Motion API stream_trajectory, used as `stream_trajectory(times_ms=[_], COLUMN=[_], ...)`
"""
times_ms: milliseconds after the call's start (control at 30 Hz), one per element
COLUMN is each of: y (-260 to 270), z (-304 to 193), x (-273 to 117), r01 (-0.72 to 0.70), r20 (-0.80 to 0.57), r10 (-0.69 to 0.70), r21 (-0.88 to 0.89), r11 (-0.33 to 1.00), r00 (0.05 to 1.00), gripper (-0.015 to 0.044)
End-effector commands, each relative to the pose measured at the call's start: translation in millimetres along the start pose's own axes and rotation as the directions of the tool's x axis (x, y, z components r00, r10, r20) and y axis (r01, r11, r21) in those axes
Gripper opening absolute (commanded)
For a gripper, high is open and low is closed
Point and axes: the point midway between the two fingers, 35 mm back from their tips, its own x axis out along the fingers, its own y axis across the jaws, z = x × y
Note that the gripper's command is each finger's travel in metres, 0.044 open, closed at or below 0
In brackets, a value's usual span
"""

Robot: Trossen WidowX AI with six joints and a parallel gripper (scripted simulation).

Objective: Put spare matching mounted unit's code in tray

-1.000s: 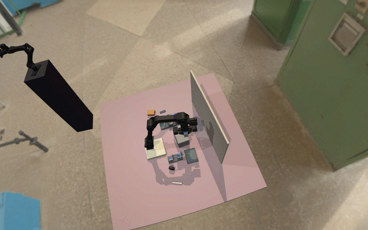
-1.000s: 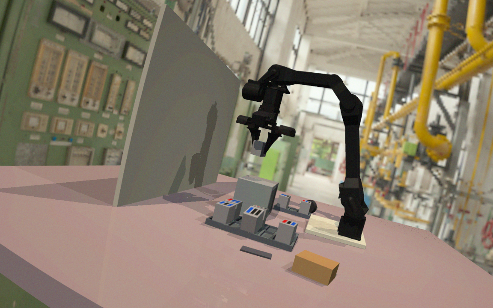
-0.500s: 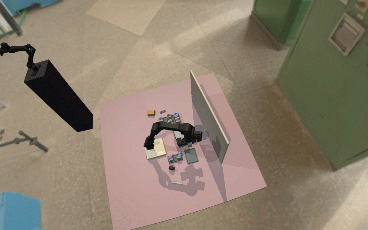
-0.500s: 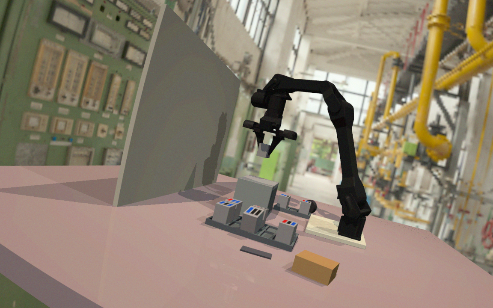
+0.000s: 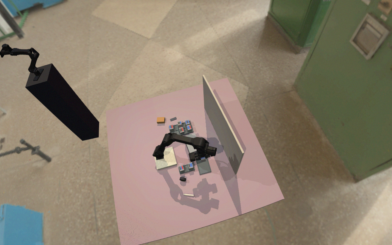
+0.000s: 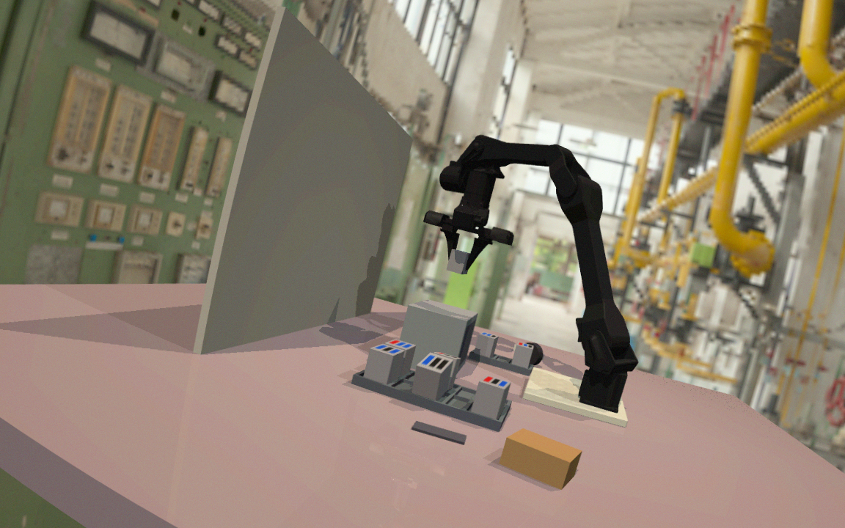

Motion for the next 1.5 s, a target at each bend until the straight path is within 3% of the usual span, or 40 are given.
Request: stream_trajectory(times_ms=[0, 1467], y=[-1, -6], z=[-1, -4], x=[6, 36], r01=[-0.007, -0.01], r20=[0.008, 0.01], r10=[0.007, 0.01], r21=[-0.004, -0.004], r11=[1.0, 1.0], r00=[1.0, 1.0], gripper=[0.0, 0.0])
